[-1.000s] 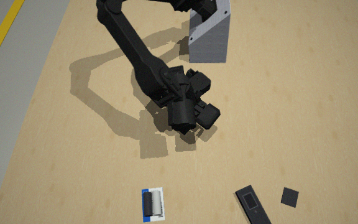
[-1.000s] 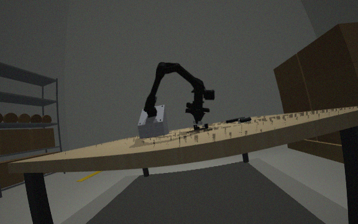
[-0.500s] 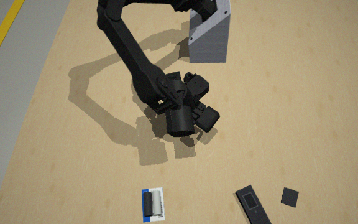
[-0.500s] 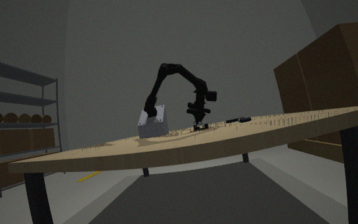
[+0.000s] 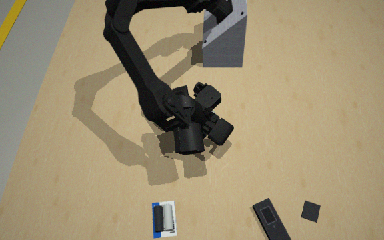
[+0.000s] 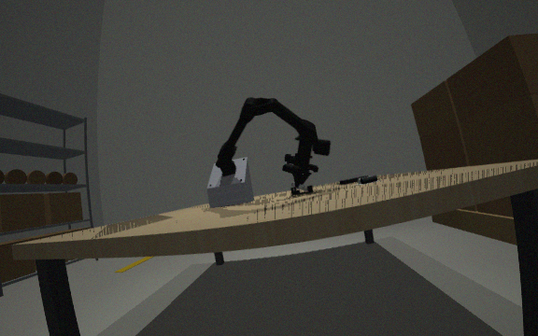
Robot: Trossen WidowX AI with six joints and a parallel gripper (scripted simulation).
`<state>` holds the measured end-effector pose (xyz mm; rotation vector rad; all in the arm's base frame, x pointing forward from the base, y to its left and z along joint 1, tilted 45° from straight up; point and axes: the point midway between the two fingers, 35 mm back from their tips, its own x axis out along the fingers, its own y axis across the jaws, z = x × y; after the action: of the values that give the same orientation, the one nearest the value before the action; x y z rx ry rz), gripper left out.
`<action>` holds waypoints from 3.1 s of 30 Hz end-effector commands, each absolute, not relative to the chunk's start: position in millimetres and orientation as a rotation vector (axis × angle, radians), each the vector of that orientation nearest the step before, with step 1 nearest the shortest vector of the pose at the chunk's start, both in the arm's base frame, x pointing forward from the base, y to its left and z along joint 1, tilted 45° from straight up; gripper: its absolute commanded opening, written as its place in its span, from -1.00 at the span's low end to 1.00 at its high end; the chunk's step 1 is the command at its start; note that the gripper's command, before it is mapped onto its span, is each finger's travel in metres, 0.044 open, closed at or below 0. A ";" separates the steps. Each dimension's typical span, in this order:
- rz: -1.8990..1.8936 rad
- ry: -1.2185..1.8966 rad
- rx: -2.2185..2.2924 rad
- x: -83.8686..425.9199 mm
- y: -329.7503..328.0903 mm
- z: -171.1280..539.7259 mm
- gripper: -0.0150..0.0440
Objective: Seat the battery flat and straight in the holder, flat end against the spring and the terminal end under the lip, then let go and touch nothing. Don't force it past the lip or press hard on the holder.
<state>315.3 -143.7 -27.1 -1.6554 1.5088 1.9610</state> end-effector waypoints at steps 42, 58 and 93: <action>2.018 1.488 -1.520 329.8 -159.2 -24.3 -0.26; 2.020 1.493 -1.518 332.5 -161.0 -22.7 -0.26; 2.023 1.496 -1.513 337.4 -164.5 -19.7 -0.26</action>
<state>332.1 -160.8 -22.8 -1.4862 1.4860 2.0397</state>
